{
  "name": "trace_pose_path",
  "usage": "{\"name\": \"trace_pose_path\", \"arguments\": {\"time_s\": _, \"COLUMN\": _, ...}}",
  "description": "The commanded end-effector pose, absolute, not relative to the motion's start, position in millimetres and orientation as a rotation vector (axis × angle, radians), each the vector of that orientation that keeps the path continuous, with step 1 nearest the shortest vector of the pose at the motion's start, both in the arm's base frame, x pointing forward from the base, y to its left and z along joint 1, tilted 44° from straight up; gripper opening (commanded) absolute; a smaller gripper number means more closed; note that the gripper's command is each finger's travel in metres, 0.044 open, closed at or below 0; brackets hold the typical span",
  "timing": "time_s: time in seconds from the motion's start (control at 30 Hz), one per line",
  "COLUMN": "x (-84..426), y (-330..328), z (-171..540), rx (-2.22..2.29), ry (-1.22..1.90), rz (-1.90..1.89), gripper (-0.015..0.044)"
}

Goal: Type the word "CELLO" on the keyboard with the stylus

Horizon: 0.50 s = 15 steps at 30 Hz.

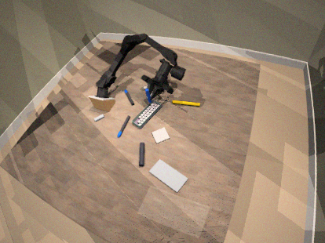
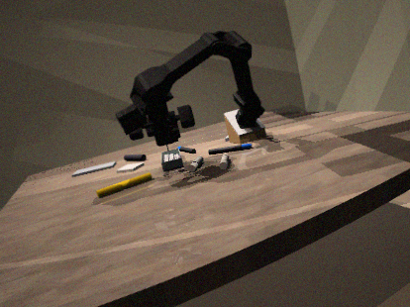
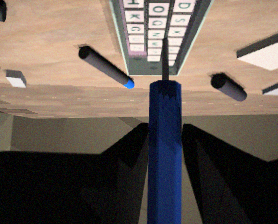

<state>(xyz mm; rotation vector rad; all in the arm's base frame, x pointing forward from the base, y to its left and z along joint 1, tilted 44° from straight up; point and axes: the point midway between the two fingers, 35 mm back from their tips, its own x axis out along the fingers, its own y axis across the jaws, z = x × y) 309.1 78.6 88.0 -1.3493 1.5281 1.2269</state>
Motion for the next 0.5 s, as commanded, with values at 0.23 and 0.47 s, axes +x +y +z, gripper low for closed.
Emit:
{"name": "trace_pose_path", "arguments": {"time_s": 0.23, "x": 316.8, "y": 40.1, "z": 52.0, "rx": -1.358, "ry": 1.529, "rz": 1.225, "gripper": 0.0}}
{"name": "trace_pose_path", "arguments": {"time_s": 0.47, "x": 315.7, "y": 4.9, "z": 21.9, "rx": -1.365, "ry": 1.535, "rz": 1.224, "gripper": 0.0}}
